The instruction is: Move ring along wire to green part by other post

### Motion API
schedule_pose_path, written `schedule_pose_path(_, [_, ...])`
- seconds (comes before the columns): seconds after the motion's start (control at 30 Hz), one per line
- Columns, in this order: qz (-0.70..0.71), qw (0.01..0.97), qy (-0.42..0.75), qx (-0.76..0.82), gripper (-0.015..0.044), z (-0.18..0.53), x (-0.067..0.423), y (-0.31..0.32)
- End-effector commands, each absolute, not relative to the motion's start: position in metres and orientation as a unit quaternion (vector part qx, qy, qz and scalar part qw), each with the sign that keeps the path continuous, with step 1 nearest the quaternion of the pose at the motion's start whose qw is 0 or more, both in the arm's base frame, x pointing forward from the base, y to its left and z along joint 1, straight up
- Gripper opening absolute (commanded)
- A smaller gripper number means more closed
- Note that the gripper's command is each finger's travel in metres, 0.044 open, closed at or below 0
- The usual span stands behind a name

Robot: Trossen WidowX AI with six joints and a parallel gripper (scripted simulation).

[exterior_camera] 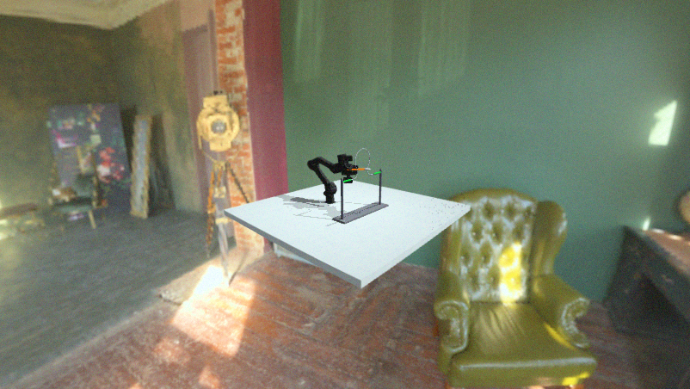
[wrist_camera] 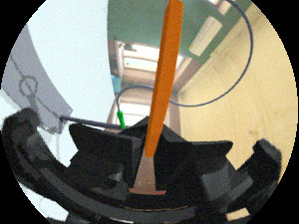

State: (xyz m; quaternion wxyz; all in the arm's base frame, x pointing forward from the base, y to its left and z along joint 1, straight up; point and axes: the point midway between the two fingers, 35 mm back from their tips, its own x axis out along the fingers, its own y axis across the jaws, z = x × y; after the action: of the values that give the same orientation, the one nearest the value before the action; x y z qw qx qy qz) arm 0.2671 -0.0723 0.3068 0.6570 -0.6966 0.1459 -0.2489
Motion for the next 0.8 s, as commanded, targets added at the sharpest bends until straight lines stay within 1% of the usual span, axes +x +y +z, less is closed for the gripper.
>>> schedule_pose_path(0.0, [-0.24,0.689,0.159,-0.666,-0.015,0.29,0.267,-0.072])
schedule_pose_path(0.77, [-0.188,0.84,0.211,-0.462,-0.015,0.217,0.269,-0.048])
